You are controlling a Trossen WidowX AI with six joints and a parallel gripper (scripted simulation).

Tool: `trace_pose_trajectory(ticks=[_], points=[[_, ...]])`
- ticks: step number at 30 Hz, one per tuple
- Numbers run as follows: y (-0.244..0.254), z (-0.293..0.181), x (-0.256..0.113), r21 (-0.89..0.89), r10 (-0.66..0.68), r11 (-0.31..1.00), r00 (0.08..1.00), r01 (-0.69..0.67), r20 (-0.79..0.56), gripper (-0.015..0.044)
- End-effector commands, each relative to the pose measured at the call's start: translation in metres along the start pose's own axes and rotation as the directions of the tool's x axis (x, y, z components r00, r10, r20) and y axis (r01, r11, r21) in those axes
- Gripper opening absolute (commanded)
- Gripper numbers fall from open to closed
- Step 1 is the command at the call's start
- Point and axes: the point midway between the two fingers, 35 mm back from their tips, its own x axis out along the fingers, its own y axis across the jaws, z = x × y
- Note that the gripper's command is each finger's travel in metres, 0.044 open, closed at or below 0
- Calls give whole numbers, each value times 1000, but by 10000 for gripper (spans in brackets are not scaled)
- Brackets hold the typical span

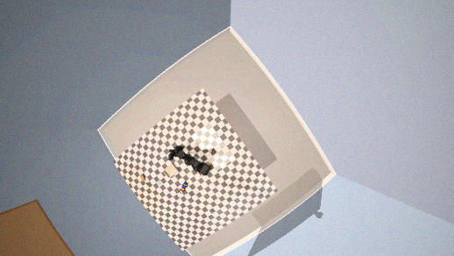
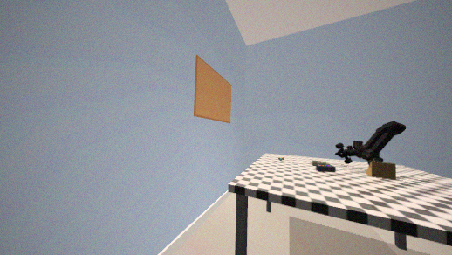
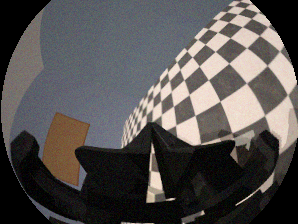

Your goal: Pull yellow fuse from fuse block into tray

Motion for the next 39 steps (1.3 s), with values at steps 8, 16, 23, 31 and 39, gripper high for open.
trace_pose_trajectory(ticks=[8, 16, 23, 31, 39], points=[[16, -57, 44, 183, -91, 971, 945, 155, -315, 60], [64, -149, 57, 141, -162, 928, 715, 345, -680, 60], [106, -215, 28, 60, -167, 917, 515, 395, -841, 60], [108, -274, -15, -189, -361, 843, 270, 504, -893, 60], [108, -327, -95, -591, -678, 670, 45, 450, -734, 60]])
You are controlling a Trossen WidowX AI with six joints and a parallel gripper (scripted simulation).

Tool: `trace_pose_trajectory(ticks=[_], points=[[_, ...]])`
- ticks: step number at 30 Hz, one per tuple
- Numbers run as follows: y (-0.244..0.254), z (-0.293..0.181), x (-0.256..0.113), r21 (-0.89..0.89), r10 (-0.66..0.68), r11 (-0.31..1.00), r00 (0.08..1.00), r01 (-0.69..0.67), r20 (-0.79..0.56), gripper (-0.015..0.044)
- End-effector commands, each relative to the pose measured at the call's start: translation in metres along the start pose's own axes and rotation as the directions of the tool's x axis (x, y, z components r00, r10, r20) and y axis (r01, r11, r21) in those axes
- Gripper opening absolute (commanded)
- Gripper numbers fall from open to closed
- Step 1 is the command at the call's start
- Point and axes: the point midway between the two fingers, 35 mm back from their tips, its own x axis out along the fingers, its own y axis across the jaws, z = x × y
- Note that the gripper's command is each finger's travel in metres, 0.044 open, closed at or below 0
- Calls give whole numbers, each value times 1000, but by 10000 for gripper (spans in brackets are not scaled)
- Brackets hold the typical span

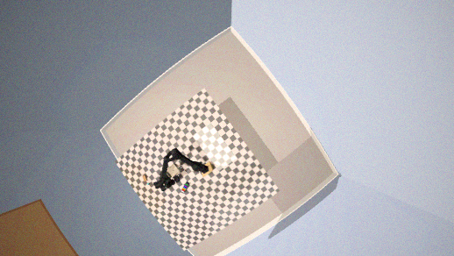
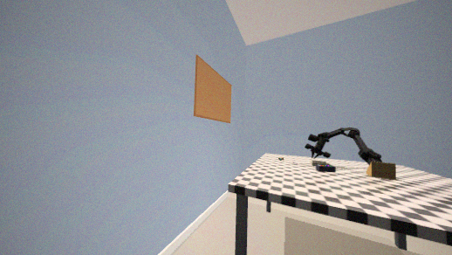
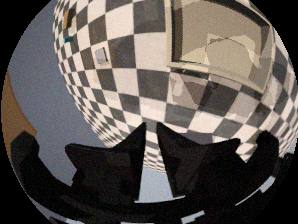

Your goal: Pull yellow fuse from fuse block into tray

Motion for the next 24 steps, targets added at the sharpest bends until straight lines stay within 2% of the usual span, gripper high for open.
trace_pose_trajectory(ticks=[1, 6, 10, 24], points=[[-14, -49, 14, -98, -225, 968, 973, 230, 53, 60], [-31, -92, 18, -206, -384, 881, 898, 426, 214, 60], [-41, -117, 16, -269, -417, 810, 835, 521, 359, 60], [-45, -118, 18, -272, -418, 807, 832, 525, 366, 60]])
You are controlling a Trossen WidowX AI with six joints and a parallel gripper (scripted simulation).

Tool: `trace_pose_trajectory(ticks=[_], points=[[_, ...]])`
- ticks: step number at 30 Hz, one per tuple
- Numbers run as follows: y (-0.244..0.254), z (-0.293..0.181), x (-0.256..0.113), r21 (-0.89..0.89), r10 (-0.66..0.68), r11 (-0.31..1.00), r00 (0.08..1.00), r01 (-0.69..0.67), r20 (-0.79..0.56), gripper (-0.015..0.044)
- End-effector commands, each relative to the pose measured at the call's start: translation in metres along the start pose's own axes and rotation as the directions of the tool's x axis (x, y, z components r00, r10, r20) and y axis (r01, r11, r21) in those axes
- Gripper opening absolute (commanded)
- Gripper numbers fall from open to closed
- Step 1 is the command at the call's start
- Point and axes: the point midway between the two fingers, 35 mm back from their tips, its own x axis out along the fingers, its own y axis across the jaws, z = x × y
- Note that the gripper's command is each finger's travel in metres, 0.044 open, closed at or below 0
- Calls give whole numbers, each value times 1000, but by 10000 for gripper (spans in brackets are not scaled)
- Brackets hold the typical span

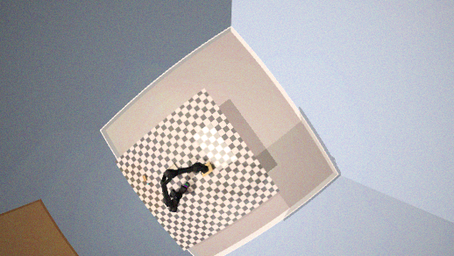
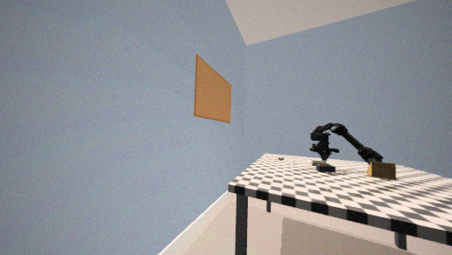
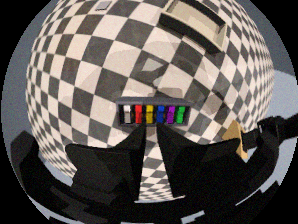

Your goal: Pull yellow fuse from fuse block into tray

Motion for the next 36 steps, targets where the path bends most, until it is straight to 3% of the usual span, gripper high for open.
trace_pose_trajectory(ticks=[1, 36], points=[[0, -1, 2, -2, -2, 1000, 1000, 2, 9, 60], [0, -1, 30, -2, -2, 1000, 1000, 2, 10, 60]])
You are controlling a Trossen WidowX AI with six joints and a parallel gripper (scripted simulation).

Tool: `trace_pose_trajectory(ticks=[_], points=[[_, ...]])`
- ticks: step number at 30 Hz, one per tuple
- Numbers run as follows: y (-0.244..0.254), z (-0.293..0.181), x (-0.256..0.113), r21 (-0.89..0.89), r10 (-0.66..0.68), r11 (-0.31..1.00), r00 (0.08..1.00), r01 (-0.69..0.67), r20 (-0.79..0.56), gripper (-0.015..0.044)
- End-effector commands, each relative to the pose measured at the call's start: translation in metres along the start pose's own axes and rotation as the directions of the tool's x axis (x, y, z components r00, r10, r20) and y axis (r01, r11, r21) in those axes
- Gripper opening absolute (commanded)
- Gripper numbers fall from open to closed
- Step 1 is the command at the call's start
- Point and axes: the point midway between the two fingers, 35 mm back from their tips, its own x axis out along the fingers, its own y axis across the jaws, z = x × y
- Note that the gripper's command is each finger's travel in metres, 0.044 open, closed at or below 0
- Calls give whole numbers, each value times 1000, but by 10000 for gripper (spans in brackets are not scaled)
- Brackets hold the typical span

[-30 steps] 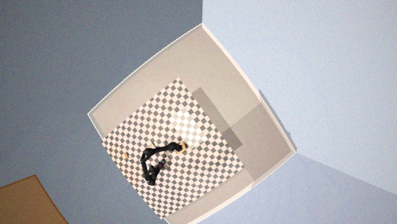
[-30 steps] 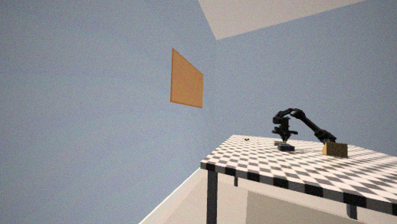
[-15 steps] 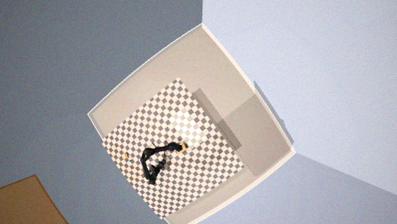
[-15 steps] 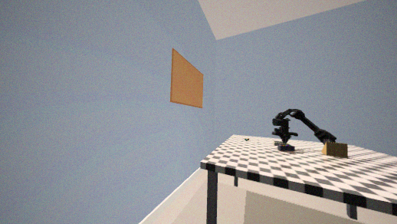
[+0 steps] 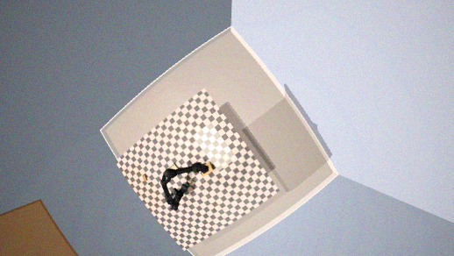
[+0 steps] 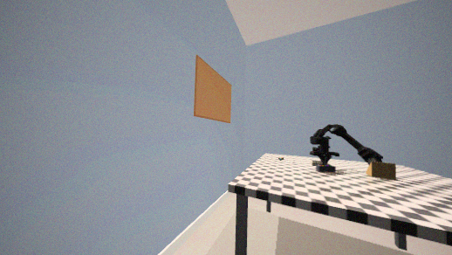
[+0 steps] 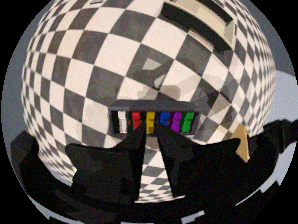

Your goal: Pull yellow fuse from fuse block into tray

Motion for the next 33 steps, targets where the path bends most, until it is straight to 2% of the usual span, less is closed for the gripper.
trace_pose_trajectory(ticks=[1, 15, 24, 33], points=[[0, 0, 2, -2, 2, 1000, 1000, -2, 3, 60], [0, 0, 10, -2, 2, 1000, 1000, -2, 4, 60], [0, 0, 9, 1, 0, 1000, 1000, 0, 0, 0], [0, 0, 8, 0, 1, 1000, 1000, -1, 0, 0]])
